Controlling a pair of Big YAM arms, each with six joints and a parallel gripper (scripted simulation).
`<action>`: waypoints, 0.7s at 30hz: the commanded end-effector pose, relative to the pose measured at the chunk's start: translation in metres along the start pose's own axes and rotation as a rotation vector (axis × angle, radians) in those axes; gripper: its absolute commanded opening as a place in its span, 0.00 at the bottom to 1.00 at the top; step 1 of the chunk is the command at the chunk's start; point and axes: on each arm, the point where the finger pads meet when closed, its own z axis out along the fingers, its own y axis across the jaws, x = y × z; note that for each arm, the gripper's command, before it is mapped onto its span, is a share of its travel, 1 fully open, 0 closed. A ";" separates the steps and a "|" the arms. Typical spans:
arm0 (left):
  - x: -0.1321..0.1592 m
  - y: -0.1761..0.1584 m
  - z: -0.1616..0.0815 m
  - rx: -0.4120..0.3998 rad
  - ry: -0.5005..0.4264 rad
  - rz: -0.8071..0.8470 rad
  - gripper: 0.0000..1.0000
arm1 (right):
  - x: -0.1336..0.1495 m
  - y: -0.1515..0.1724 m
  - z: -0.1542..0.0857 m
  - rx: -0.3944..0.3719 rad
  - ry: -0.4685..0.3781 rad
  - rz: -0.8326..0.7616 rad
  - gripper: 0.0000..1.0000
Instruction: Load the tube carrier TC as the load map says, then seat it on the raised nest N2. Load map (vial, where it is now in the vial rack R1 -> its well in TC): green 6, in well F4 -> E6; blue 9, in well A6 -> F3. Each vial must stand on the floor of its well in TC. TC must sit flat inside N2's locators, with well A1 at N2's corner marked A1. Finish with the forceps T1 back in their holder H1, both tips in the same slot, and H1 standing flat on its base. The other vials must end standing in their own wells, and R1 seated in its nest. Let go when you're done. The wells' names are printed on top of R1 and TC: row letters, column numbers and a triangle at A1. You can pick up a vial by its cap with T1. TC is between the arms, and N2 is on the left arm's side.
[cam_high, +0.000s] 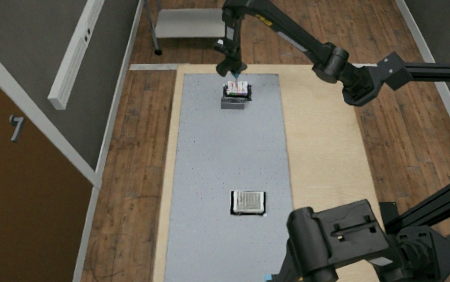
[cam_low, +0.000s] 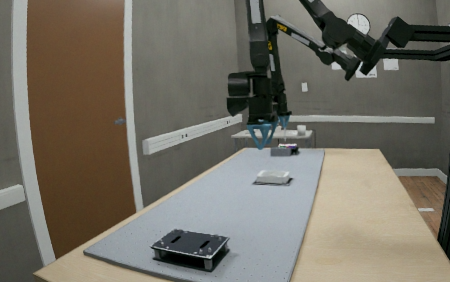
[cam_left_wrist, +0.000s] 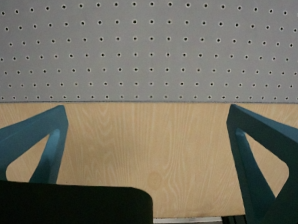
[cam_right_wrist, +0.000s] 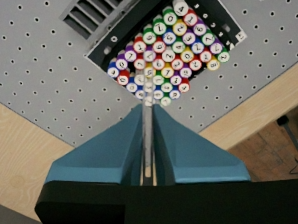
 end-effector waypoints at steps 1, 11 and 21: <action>0.000 0.000 0.000 0.001 -0.002 0.004 1.00 | -0.007 0.002 0.010 -0.004 -0.008 0.001 0.07; 0.000 0.000 0.000 0.001 -0.002 0.004 1.00 | -0.007 0.002 0.010 -0.004 -0.008 0.001 0.07; 0.000 0.000 0.000 0.001 -0.002 0.004 1.00 | -0.008 -0.001 0.011 -0.001 -0.009 0.000 0.07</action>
